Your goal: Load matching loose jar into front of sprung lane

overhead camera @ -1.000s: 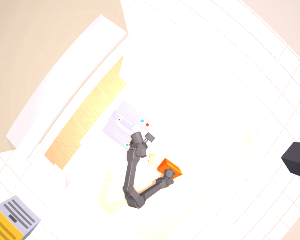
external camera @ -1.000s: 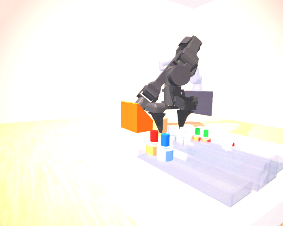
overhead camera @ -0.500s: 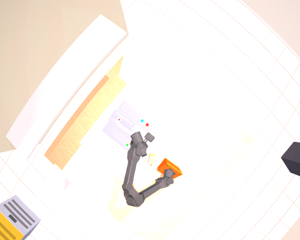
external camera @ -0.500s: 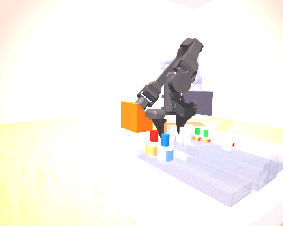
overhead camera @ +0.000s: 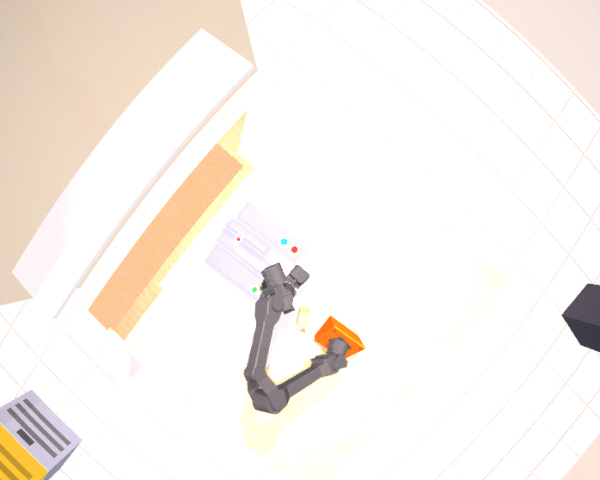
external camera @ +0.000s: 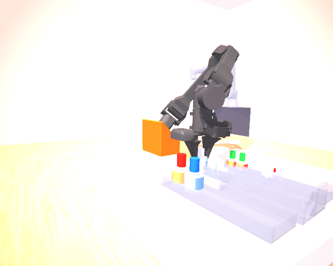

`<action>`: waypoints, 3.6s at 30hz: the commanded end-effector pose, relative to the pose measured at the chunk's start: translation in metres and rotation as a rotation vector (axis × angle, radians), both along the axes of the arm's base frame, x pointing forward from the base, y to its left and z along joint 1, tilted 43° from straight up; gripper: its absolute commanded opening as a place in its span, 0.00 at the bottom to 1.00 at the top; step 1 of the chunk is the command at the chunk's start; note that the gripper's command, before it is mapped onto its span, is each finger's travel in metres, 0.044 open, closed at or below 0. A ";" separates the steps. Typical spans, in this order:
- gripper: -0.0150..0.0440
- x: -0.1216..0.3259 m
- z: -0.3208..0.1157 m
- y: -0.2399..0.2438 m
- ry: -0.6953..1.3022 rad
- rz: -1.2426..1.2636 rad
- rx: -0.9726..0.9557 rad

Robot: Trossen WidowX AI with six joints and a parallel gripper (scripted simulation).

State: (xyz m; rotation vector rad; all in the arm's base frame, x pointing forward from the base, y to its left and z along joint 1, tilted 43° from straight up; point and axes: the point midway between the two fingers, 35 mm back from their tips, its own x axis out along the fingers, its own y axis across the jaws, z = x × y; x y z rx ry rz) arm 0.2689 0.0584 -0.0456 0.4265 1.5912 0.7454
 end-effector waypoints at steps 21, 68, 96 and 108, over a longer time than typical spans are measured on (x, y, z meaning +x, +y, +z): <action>0.25 0.013 0.077 -0.068 0.003 -0.003 -0.001; 0.25 0.020 0.023 -0.016 -0.043 0.046 0.013; 0.25 0.030 0.023 -0.013 -0.043 0.046 0.013; 0.25 0.034 0.023 -0.011 -0.044 0.046 0.013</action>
